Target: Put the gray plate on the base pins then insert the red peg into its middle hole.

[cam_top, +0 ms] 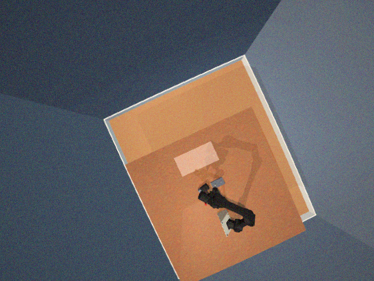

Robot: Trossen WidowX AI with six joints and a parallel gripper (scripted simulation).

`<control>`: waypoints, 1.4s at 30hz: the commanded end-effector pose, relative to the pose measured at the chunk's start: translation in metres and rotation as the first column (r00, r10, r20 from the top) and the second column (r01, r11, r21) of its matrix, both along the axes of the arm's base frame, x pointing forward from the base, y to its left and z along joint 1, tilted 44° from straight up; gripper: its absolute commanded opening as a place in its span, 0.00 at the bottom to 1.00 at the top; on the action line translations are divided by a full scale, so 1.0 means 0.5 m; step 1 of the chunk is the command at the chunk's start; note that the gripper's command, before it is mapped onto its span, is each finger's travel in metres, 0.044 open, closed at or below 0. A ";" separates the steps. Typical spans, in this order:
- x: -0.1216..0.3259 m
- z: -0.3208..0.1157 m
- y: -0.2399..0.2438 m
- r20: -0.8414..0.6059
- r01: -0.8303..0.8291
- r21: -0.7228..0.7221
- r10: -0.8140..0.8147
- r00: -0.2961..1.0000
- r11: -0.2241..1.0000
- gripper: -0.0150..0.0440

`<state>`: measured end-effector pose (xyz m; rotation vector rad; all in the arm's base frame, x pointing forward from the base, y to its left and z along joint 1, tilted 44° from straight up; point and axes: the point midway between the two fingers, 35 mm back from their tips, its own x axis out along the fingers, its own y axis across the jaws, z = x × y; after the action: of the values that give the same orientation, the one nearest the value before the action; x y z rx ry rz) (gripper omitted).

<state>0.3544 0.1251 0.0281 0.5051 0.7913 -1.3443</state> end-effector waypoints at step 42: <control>0.002 -0.191 -0.109 -0.042 -0.077 -0.041 0.075 0.996 0.996 1.00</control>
<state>0.3556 0.0748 -0.0638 0.4211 0.8069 -1.3021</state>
